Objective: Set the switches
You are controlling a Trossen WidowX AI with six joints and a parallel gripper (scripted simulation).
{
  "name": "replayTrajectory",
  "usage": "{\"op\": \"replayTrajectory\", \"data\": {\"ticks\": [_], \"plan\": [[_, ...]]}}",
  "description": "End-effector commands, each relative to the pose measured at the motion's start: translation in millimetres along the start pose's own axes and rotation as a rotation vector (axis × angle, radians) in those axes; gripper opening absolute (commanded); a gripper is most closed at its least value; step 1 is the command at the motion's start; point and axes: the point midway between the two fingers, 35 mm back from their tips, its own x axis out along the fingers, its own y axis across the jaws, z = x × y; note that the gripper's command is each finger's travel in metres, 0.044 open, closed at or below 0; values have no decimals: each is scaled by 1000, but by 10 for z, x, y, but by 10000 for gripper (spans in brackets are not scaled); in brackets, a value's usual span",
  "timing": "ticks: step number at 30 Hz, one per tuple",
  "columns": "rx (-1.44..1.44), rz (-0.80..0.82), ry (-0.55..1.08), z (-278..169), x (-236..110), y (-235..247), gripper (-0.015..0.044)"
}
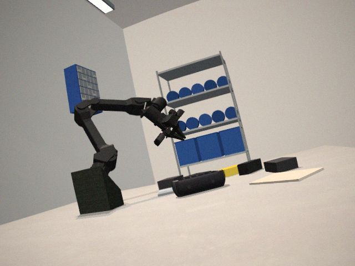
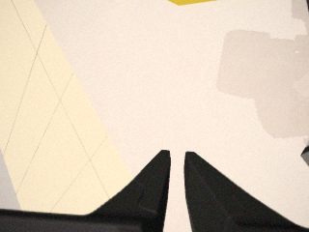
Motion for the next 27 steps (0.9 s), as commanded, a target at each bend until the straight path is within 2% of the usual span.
{"op": "replayTrajectory", "data": {"ticks": [1, 9, 17, 20, 27], "plan": [[221, -122, -142, 568, 364, -262, 0], [764, -300, -434, 1743, 664, -955, 0], [1438, -390, -714, 2640, 466, -1861, 0], [1639, -400, -783, 2791, 358, -2121, 0], [1653, -400, -788, 2800, 350, -2139, 0]]}}
